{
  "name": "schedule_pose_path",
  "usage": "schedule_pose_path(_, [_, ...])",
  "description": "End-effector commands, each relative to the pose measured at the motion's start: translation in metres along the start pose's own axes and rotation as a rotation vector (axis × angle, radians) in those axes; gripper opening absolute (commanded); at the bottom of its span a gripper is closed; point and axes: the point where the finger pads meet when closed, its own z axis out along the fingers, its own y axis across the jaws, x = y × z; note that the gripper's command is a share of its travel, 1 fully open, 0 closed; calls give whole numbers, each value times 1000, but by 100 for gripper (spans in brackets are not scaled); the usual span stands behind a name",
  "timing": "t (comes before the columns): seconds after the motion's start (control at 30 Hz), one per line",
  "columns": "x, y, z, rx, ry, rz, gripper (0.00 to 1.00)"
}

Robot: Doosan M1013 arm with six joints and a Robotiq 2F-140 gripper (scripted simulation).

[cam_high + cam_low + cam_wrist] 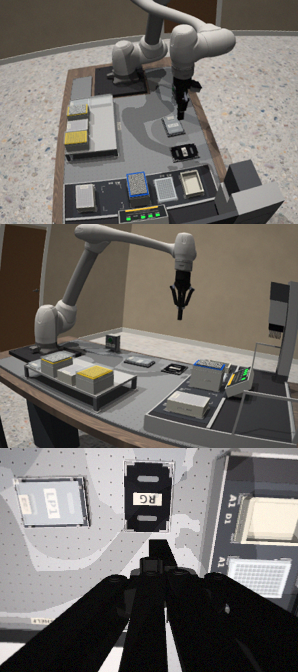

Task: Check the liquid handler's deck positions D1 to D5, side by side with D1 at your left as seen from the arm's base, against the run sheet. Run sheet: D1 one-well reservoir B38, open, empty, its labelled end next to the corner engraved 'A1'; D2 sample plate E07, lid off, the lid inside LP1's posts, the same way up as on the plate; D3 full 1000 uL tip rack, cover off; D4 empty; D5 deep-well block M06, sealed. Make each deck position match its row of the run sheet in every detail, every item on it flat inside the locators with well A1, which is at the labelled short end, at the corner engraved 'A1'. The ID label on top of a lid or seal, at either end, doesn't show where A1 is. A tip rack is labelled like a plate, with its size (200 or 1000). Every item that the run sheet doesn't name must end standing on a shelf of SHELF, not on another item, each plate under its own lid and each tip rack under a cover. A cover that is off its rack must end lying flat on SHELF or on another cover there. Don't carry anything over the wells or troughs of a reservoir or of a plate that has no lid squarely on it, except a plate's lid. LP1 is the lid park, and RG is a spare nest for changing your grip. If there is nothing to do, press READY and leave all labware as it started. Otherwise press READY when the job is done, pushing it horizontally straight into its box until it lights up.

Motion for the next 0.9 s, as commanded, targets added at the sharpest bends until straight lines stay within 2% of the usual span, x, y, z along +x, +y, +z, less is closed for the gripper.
schedule_pose_path(0.0, [4, -14, 1, -4, 2, 3, 10])
schedule_pose_path(0.87, [13, -133, 1, -3, 2, 3, 10])
